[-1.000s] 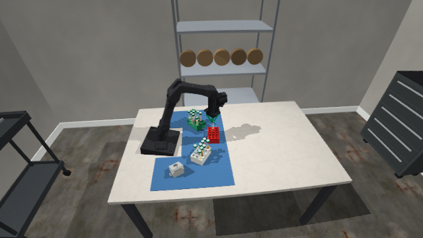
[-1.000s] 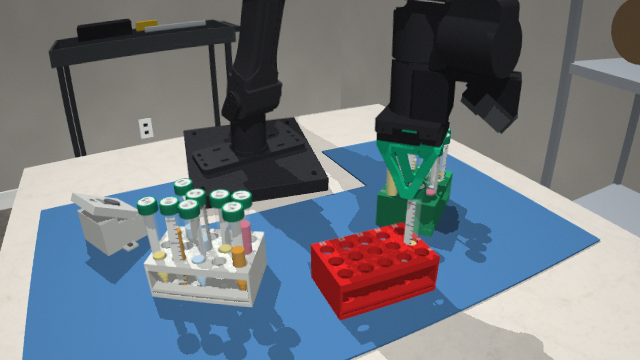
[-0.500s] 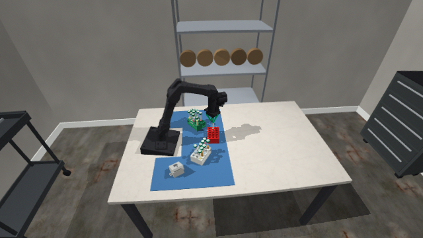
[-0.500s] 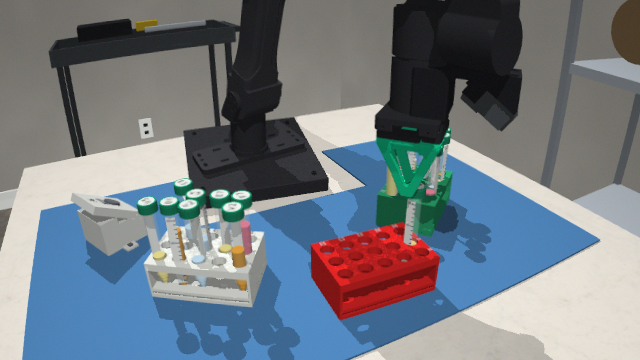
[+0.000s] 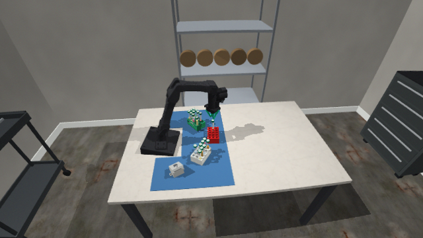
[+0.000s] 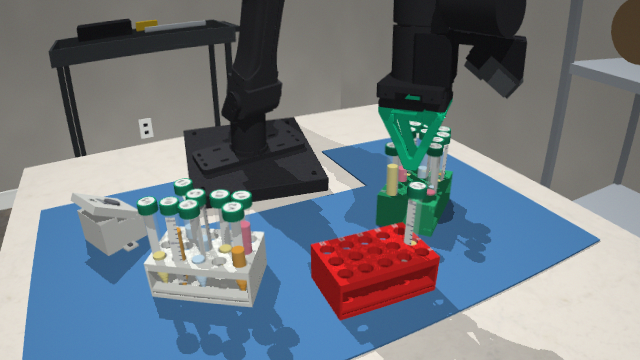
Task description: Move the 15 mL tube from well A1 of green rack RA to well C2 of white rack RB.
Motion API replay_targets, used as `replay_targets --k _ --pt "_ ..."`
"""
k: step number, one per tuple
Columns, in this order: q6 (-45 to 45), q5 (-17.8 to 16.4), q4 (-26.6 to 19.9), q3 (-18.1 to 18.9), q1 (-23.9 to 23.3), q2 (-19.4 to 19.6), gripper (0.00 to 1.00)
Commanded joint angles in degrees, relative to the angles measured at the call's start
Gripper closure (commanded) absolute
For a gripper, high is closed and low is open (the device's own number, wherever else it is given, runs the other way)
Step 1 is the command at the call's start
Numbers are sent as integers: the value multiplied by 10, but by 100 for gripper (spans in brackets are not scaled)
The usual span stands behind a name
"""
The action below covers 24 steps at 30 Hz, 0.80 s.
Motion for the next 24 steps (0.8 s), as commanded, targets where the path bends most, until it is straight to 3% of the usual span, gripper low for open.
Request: replay_targets --k 1,5,12,16,20,22,24 --pt "1 0 -28 21 1 -10 70" --pt "1 0 -40 33 2 -10 70" --pt "4 0 -85 84 4 -3 70" --pt "4 0 -84 82 4 -5 70" --pt "65 -2 -66 9 -11 -60 70" --pt "65 -2 -66 9 -11 -60 70" --pt "95 -3 -59 -25 -19 -88 70"
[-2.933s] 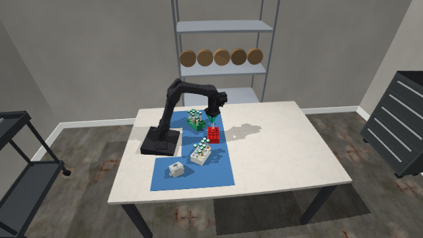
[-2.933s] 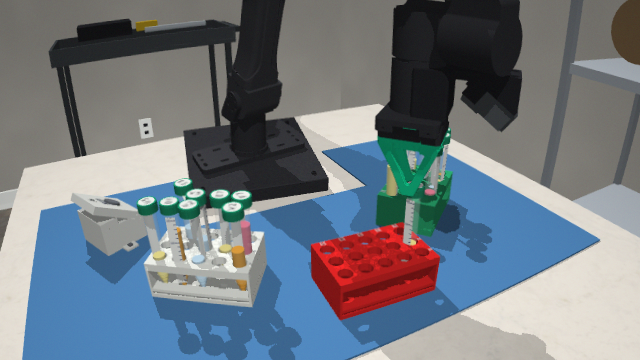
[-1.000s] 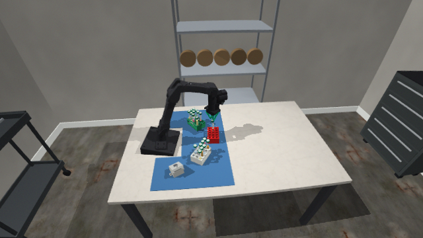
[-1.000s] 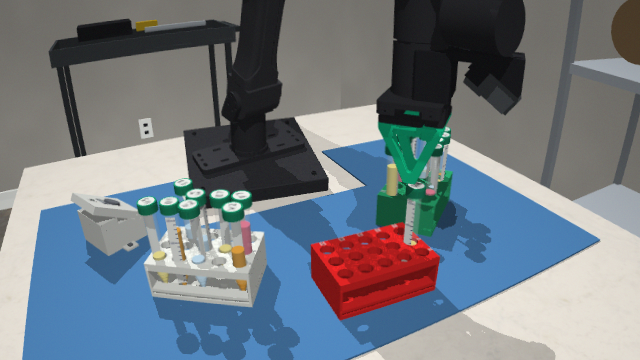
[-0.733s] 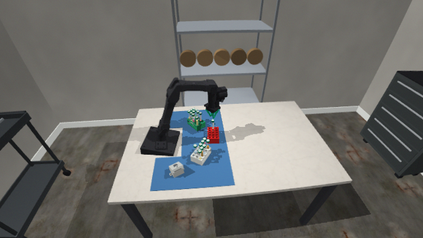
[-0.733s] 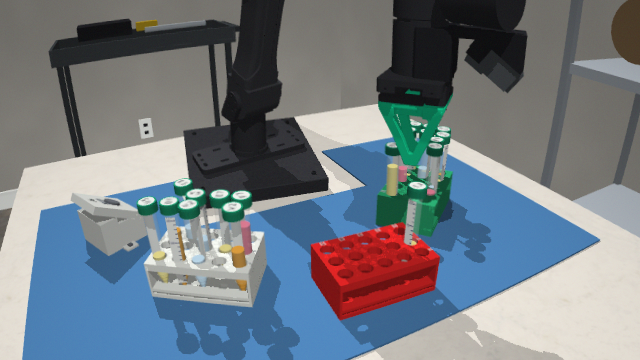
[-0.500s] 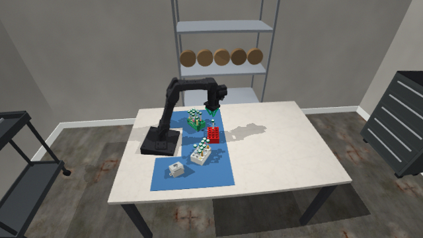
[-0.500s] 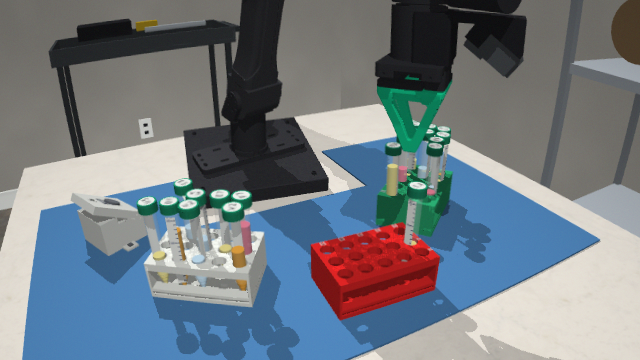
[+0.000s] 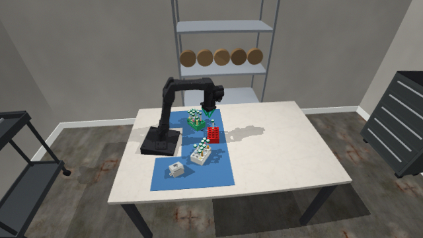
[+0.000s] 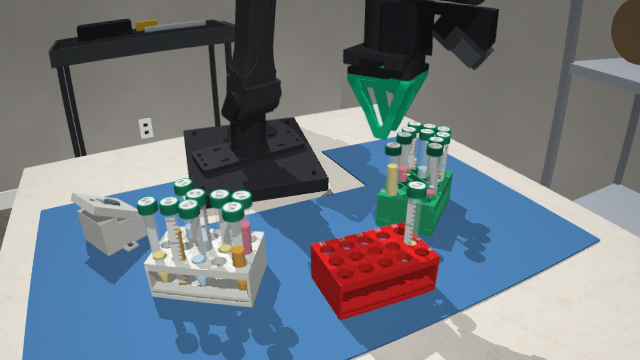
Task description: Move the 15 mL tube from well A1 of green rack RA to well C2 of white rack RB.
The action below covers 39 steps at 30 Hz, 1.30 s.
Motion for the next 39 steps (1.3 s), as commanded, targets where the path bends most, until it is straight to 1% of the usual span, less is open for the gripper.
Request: replay_targets --k 1,6,9,13,15,30,32,39 --pt "51 -2 9 -30 -9 -43 70" --pt "120 -6 19 -105 -36 -109 70" --pt "160 -9 21 -141 -54 -144 70" --pt "237 -9 21 -141 -53 -143 70" --pt "237 -9 21 -141 -53 -143 70" --pt "525 -9 21 -140 -52 -142 70" --pt "525 -9 21 -140 -52 -142 70" --pt "658 -9 21 -140 -52 -142 70"
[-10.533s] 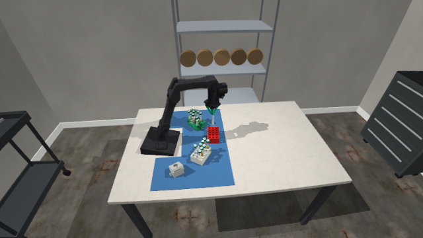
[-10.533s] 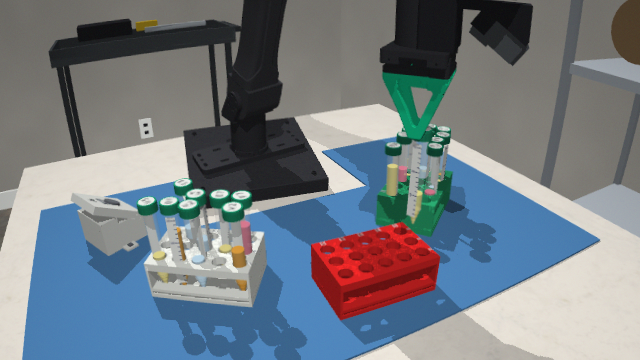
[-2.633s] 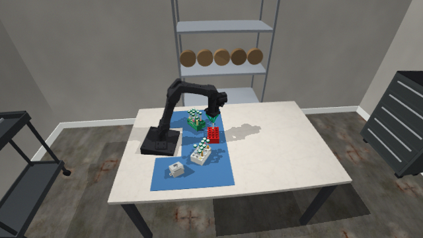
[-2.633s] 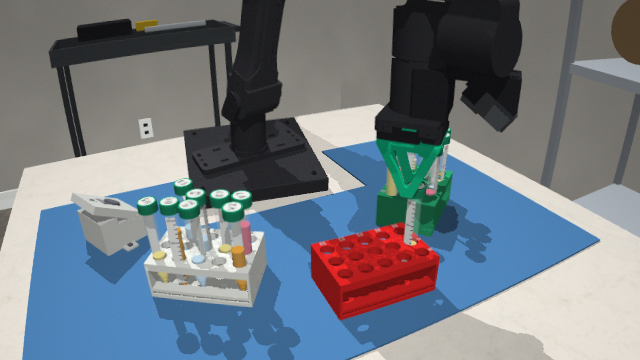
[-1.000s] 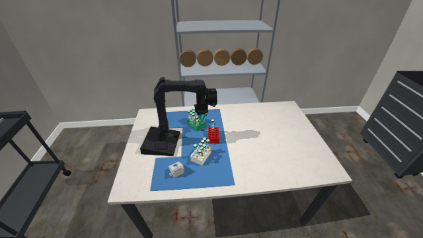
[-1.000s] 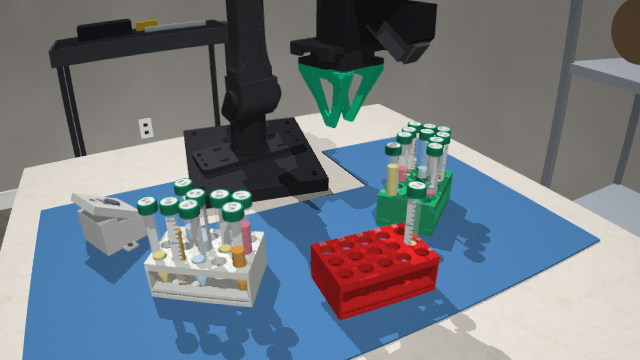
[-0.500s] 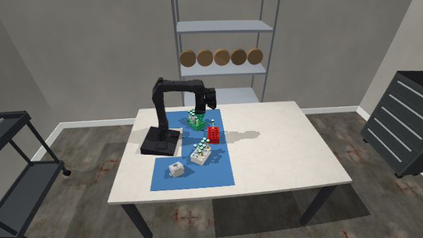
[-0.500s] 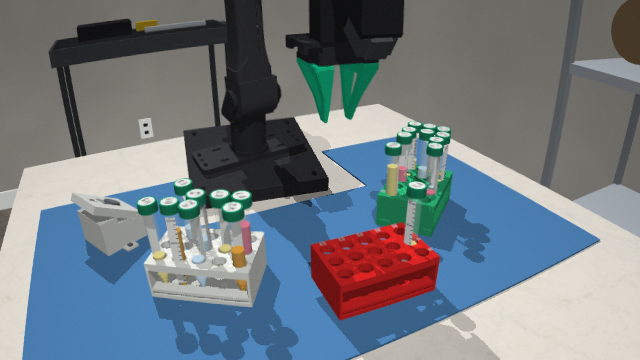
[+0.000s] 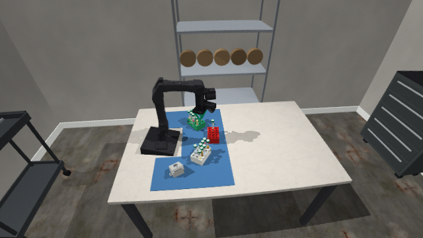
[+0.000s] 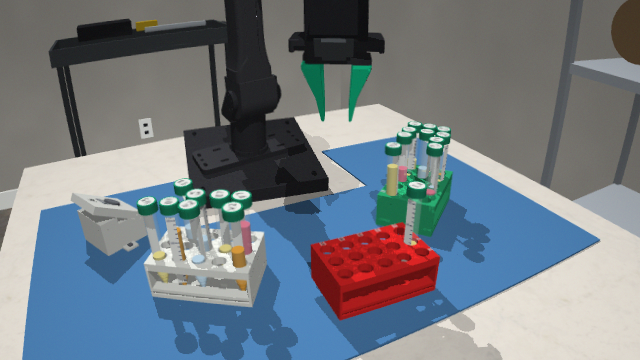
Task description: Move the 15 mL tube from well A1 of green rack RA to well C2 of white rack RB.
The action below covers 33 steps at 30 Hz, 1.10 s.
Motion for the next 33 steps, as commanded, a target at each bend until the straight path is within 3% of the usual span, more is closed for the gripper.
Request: replay_targets --k 1,23,27,33 --pt "91 0 3 4 1 -2 70" --pt "473 0 3 4 1 -2 70" --pt "476 0 3 4 0 -2 70" --pt "393 -13 2 13 -84 3 70"
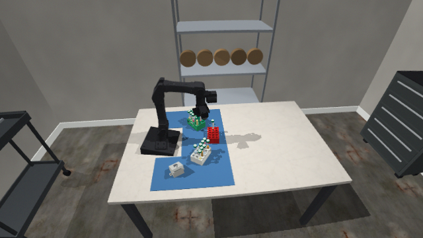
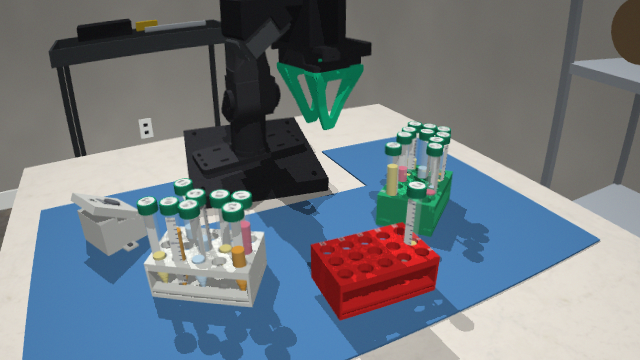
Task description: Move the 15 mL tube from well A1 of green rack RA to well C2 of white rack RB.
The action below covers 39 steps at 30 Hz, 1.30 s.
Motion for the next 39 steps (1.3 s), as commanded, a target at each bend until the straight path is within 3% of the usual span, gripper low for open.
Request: replay_targets --k 1,9,11,20,39 --pt "-48 -4 -1 12 -38 0 70" --pt "-144 -19 -6 41 -136 24 70" --pt "-144 -19 -6 41 -136 24 70" --pt "-236 -34 -12 88 -229 65 70" --pt "-224 -33 -1 69 -217 57 70"
